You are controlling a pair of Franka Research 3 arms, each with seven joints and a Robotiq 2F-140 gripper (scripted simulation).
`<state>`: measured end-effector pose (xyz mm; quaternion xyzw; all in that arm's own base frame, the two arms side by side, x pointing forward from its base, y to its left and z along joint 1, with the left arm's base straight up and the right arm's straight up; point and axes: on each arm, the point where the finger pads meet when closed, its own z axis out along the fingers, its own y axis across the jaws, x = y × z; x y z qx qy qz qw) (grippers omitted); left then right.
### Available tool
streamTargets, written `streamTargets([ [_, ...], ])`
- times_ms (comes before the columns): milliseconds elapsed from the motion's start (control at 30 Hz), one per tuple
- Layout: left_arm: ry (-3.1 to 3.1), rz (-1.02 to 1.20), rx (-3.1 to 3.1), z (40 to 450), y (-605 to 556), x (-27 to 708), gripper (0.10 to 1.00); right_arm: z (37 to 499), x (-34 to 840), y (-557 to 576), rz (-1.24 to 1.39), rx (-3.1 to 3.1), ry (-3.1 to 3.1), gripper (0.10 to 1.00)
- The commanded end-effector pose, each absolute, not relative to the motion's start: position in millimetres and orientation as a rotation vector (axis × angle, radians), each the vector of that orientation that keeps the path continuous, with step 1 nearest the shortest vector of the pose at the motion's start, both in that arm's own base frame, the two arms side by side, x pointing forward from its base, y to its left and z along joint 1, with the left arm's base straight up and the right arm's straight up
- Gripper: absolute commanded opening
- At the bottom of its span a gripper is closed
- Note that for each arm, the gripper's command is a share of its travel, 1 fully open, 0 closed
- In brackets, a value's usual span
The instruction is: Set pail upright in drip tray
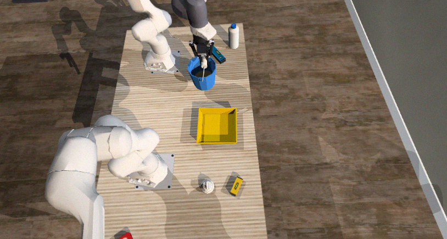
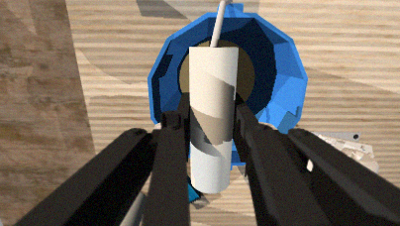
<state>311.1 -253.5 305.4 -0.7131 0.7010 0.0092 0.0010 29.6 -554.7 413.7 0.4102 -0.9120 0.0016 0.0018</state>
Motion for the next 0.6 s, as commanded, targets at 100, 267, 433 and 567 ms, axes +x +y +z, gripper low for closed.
streamTargets([
  [100,2.202,0.0,-2.241,313.0,-258.1,313.1,0.099,413.0,29.6,-553.7,0.0,1.279,-2.869,1.0],
  [267,2.202,0.0,-2.241,313.0,-259.6,313.5,0.099,413.0,29.6,-553.7,0.0,1.279,-2.869,1.0],
  [433,2.202,0.0,-2.241,313.0,-262.2,314.1,0.099,413.0,29.6,-553.7,0.0,1.279,-2.869,1.0],
  [567,2.202,0.0,-2.241,313.0,-265.3,314.9,0.099,413.0,29.6,-553.7,0.0,1.279,-2.869,1.0],
])
